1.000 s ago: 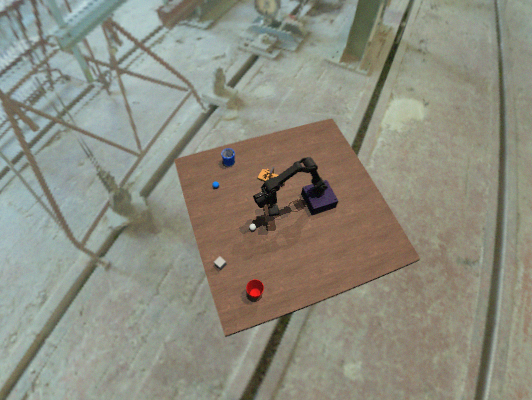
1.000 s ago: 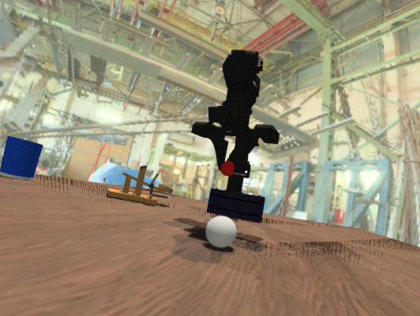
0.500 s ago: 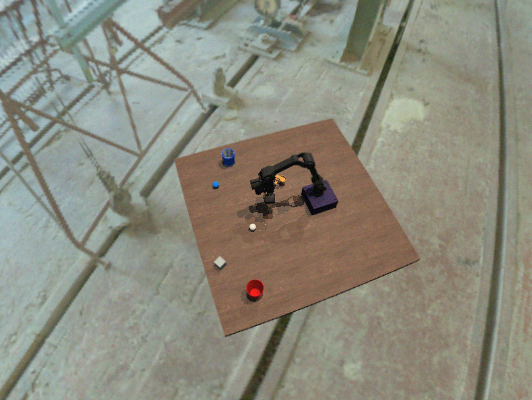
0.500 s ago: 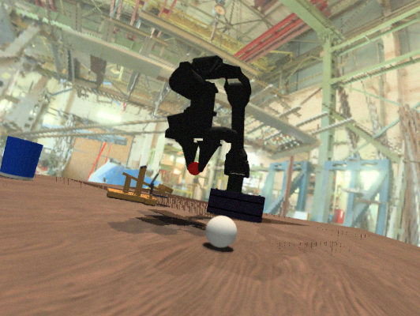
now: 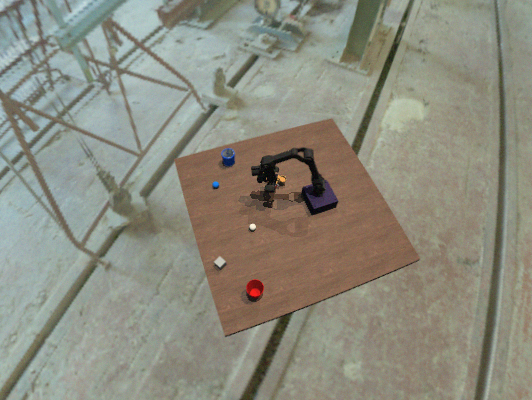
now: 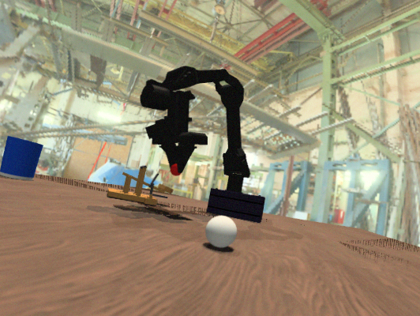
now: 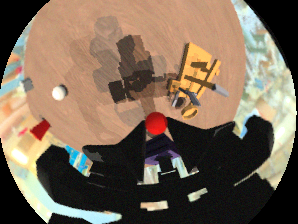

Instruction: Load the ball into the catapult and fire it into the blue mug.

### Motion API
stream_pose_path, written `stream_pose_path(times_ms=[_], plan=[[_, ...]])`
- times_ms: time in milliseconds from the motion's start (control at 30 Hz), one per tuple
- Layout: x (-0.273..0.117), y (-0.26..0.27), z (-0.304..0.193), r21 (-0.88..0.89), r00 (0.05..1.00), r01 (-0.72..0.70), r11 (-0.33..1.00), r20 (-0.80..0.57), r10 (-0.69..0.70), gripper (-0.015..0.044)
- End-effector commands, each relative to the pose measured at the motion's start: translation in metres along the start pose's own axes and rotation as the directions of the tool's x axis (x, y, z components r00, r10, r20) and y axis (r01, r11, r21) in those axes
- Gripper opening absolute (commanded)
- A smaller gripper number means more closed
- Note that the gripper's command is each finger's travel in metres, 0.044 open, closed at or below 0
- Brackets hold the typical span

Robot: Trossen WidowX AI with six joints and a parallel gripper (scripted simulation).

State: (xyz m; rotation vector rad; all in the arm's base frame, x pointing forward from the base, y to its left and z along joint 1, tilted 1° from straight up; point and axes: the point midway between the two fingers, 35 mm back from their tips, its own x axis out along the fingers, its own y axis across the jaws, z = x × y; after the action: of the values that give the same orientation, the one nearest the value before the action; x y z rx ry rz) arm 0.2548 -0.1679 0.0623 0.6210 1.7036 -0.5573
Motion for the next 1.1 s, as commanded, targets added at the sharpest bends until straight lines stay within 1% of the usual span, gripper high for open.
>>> stream_pose_path(times_ms=[0,633,767,900,1067], plan=[[0.003,-0.020,-0.005,0.036,1.000,-0.011,0.999,-0.022,0.011,0.0000],[0.021,-0.107,-0.038,0.231,0.990,-0.073,0.970,-0.104,0.099,0.0000],[0.024,-0.110,-0.039,0.237,0.989,-0.075,0.968,-0.107,0.103,0.0000],[0.035,-0.110,-0.036,0.237,0.989,-0.075,0.968,-0.107,0.103,0.0000],[0.038,-0.110,-0.036,0.237,0.989,-0.075,0.968,-0.107,0.103,0.0000]])
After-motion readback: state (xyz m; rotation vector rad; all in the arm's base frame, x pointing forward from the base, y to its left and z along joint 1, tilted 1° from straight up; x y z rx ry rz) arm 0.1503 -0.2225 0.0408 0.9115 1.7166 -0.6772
